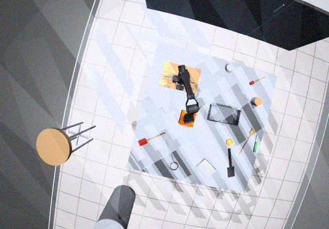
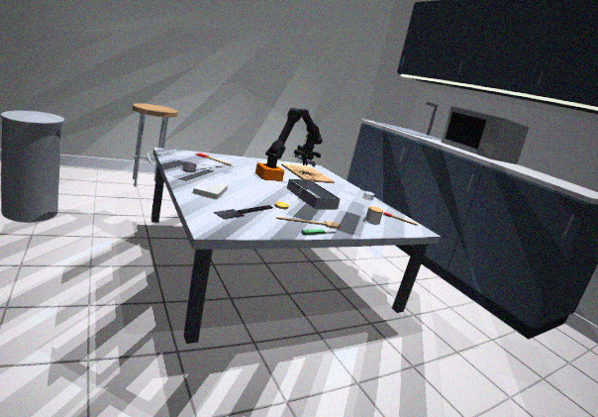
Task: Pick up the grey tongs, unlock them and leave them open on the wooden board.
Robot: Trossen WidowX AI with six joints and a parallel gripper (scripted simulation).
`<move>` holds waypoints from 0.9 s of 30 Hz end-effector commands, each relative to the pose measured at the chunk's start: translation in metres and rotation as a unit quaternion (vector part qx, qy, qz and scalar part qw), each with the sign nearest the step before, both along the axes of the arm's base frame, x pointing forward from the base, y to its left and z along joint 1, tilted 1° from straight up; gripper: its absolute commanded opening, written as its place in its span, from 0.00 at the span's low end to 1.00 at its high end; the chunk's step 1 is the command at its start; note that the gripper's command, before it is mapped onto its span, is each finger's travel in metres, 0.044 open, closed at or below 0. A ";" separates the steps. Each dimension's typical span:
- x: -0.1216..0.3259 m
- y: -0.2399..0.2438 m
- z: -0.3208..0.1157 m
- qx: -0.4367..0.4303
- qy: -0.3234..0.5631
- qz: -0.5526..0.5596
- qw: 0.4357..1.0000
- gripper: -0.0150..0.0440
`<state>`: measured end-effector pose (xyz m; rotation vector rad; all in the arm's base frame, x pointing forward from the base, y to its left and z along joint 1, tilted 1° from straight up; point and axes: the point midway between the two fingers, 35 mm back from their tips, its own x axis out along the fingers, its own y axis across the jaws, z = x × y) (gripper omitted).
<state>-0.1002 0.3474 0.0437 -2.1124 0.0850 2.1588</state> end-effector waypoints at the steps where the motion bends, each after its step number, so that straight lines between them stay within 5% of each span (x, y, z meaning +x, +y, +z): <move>1: 0.000 -0.001 -0.007 0.000 0.000 -0.002 1.000 0.00; 12: 0.000 -0.001 -0.017 0.000 0.000 -0.002 1.000 0.00; 27: 0.000 -0.001 -0.016 -0.001 0.000 0.000 1.000 0.67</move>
